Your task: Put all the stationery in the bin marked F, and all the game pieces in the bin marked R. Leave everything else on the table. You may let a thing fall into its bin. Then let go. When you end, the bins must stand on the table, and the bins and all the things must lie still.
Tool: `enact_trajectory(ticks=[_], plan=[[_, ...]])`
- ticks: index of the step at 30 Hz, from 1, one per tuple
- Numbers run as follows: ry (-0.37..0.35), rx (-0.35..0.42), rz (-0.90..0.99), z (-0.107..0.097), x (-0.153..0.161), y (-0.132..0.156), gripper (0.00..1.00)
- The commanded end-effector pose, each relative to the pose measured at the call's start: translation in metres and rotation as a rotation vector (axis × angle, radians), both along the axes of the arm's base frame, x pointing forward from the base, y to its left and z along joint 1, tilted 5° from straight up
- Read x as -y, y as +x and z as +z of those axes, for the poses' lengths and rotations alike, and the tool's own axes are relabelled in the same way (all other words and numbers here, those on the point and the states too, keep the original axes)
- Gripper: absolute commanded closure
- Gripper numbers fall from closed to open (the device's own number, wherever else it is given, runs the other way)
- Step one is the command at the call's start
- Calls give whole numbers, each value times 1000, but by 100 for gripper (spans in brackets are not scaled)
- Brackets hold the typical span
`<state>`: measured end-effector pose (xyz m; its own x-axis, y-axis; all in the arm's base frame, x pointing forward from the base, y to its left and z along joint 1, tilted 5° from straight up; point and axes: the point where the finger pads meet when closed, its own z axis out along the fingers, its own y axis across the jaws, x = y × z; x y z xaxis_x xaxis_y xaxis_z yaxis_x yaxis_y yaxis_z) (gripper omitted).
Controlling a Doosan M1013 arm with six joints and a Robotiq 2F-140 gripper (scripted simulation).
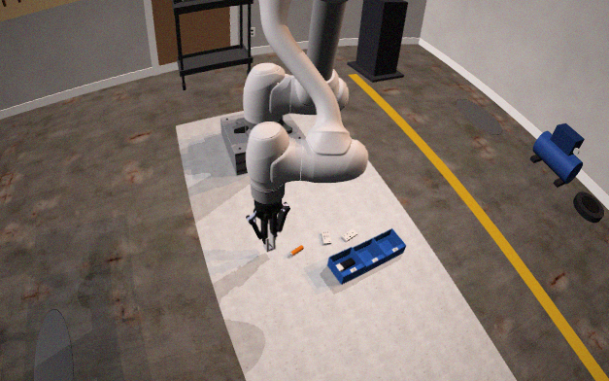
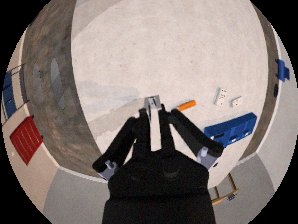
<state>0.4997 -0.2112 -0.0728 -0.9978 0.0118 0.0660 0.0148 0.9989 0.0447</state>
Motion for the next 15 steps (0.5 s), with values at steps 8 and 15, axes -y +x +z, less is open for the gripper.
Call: enact_trajectory(ticks=[8, 15], plan=[[0, 0, 0, 33, 1, 2, 94], [0, 0, 0, 33, 1, 2, 94]])
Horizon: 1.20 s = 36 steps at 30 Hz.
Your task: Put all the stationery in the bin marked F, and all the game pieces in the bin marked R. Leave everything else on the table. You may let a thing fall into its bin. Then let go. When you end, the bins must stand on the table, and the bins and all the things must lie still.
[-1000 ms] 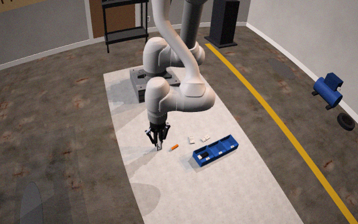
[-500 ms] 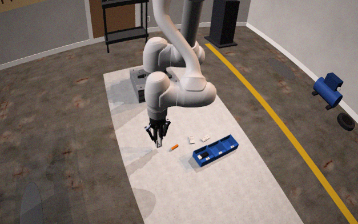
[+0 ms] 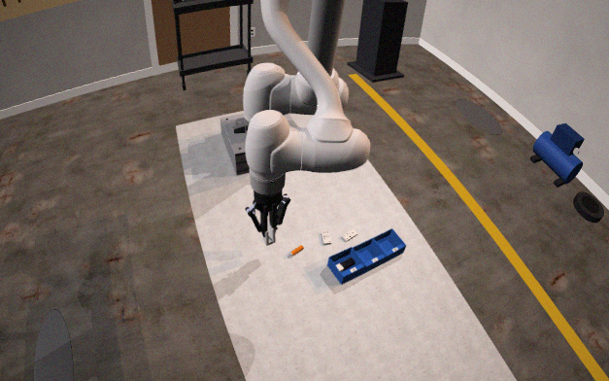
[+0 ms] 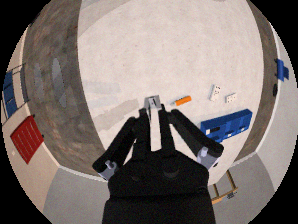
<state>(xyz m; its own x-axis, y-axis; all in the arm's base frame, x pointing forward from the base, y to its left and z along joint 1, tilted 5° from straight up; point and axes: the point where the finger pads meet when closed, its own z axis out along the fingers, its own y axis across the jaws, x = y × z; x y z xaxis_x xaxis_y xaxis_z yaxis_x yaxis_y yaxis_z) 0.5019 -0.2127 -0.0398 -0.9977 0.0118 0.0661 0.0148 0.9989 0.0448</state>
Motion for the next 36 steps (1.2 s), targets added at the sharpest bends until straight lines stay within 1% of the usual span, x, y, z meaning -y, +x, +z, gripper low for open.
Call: enact_trajectory(ticks=[1, 8, 10, 12, 15, 17, 32, 34, 36], plan=[[0, 0, 0, 0, 0, 0, 94], [0, 0, 0, 0, 0, 0, 94], [0, 0, 0, 7, 0, 0, 94], [0, 0, 0, 7, 0, 0, 94], [0, 0, 0, 7, -13, 12, 94], [0, 0, 0, 7, -13, 12, 94], [0, 0, 0, 6, -81, 72, 94], [0, 0, 0, 6, -81, 72, 94], [0, 0, 0, 6, -90, 80, 94]])
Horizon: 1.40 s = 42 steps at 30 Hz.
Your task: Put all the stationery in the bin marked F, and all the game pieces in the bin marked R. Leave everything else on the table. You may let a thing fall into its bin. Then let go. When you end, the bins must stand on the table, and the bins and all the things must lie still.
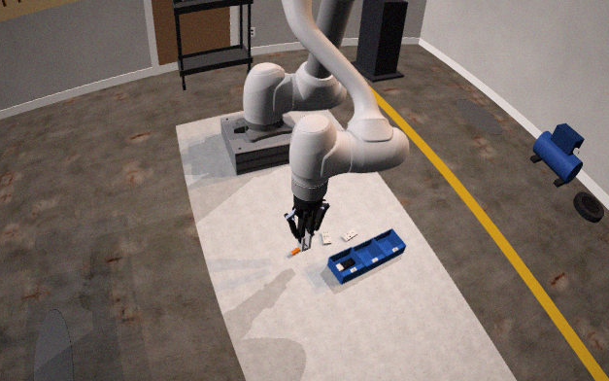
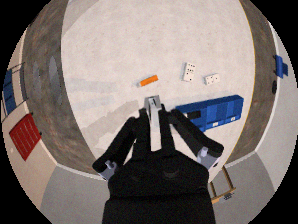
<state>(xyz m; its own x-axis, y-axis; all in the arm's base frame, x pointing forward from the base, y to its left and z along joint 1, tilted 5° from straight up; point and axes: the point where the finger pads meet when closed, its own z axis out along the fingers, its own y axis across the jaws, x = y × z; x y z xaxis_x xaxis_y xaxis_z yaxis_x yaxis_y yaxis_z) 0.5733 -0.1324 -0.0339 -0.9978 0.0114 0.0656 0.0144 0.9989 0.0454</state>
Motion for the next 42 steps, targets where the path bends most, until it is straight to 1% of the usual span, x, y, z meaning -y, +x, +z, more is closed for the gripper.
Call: enact_trajectory(ticks=[1, 6, 8, 12, 13, 15, 16, 17, 23, 30, 32, 33, 42], plan=[[0, 0, 0, 0, -14, 13, 94], [0, 0, 0, 0, -36, 33, 94], [0, 0, 0, 0, -39, 35, 94], [12, 8, 187, -1, -57, 51, 94], [14, 10, 218, -1, -61, 55, 94], [14, 10, 218, -1, -61, 55, 94], [19, 13, 299, -1, -66, 59, 94], [22, 15, 341, -1, -70, 63, 94], [31, 24, 538, -1, -97, 87, 94], [42, 34, 774, -1, -99, 88, 94], [42, 34, 774, -1, -99, 88, 94], [47, 37, 870, -1, -99, 88, 94], [59, 45, 1150, -1, -99, 88, 94]])
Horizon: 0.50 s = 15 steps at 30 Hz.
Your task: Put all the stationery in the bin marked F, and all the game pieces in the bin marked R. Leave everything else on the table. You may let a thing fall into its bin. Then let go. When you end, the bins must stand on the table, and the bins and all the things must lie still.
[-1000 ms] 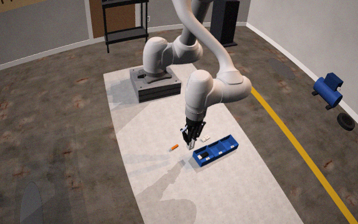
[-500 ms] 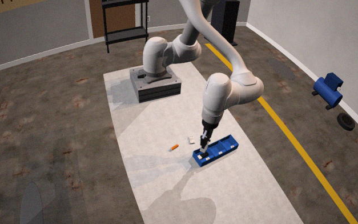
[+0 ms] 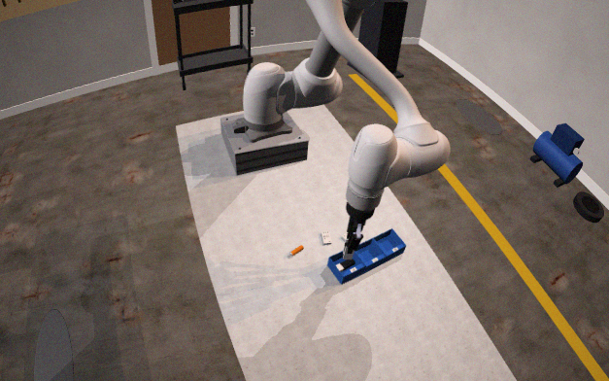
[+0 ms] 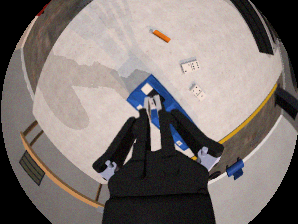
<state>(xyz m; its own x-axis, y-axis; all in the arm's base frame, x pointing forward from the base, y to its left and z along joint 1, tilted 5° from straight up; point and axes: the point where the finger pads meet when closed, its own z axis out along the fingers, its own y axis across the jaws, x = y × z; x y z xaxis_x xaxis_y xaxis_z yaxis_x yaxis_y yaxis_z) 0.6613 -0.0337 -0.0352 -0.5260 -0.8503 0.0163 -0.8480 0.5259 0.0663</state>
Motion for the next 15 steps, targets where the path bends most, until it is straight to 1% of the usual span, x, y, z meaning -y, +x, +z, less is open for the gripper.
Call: enact_trajectory(ticks=[1, 5, 7, 8, 13, 15], plan=[[18, 5, 156, 0, 0, 0, 94], [26, 9, 287, 0, 0, 0, 94], [26, 9, 287, 0, 0, 0, 94], [34, 11, 381, 0, 0, 0, 94], [55, 17, 526, 0, -1, 0, 94], [60, 18, 550, 0, -1, 0, 94]])
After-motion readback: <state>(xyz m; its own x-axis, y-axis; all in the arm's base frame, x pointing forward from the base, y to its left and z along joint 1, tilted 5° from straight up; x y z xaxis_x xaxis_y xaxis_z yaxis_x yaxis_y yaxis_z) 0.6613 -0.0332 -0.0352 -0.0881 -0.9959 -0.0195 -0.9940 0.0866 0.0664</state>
